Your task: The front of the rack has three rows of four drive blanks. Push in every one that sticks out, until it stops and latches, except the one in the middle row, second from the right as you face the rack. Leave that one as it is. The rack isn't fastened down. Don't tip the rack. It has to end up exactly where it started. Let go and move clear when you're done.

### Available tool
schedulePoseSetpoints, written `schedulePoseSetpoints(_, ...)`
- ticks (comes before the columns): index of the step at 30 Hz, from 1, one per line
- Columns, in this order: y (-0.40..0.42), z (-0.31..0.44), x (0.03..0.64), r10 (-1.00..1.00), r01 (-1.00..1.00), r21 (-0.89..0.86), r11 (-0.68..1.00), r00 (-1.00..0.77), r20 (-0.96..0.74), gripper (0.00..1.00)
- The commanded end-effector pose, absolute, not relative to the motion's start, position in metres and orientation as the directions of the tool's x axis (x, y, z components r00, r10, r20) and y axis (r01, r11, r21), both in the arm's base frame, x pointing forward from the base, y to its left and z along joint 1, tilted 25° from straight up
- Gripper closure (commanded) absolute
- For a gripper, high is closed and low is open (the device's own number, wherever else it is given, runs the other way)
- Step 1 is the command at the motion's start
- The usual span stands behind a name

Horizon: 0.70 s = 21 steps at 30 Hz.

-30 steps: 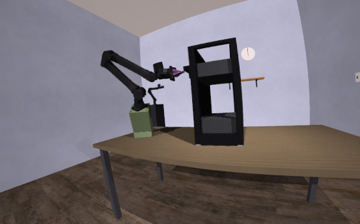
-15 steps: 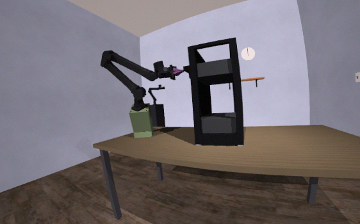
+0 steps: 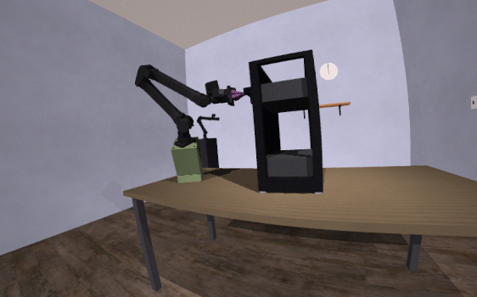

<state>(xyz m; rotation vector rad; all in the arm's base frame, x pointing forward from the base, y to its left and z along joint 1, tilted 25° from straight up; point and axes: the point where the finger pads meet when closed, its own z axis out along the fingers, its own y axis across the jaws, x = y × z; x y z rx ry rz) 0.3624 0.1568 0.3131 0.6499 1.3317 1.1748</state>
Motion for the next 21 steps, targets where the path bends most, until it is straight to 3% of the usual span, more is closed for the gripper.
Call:
schedulePoseSetpoints(1, 0.1613, 0.3525, 0.3819, 0.928, -0.323, 0.9, 0.291, -0.133, -0.348, 1.0)
schedulePoseSetpoints(21, 0.1631, 0.3464, 0.3853, 0.923, -0.301, 0.904, 0.303, -0.143, -0.357, 1.0)
